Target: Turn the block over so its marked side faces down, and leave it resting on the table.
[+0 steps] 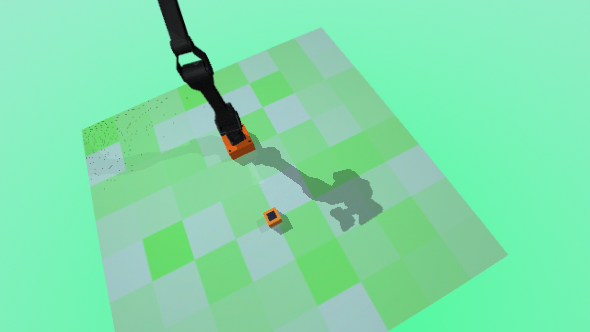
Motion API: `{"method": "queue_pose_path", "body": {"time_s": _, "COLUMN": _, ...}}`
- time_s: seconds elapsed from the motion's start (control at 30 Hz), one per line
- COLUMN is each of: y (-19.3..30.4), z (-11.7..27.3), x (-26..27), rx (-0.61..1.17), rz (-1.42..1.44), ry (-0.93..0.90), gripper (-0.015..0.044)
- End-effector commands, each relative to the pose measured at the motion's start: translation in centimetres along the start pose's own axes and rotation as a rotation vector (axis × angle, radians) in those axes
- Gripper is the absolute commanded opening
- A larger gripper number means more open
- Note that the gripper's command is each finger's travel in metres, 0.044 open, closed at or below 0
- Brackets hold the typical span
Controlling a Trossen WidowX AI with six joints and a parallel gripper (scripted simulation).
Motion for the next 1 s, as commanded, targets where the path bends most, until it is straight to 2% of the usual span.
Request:
{"method": "queue_pose_path", "body": {"time_s": 0.0, "y": 0.0, "z": 0.1, "x": 0.1, "rx": -0.003, "rz": -0.004, "ry": -0.006, "gripper": 0.0426}}
{"method": "queue_pose_path", "body": {"time_s": 0.23, "y": -1.1, "z": 2.8, "x": 3.6, "rx": -0.082, "rz": -0.141, "ry": -0.230, "gripper": 0.0440}}
{"method": "queue_pose_path", "body": {"time_s": 0.53, "y": -1.1, "z": 8.4, "x": 7.8, "rx": -0.102, "rz": -0.296, "ry": -0.584, "gripper": 0.0440}}
{"method": "queue_pose_path", "body": {"time_s": 0.73, "y": 0.1, "z": 11.6, "x": 8.8, "rx": -0.022, "rz": -0.377, "ry": -0.784, "gripper": 0.0440}}
{"method": "queue_pose_path", "body": {"time_s": 0.97, "y": 2.1, "z": 18.3, "x": 10.4, "rx": 0.113, "rz": -0.460, "ry": -1.095, "gripper": 0.0440}}
Point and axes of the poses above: the point midway between the two fingers, 35 mm back from their tips, its own z axis back along the fingers, its own x axis across the jaws, y = z × x, the point moved 9 cm from there along z, back along the fingers, and after that the axes turned 15 degrees about -z, right-handed, at the moved point
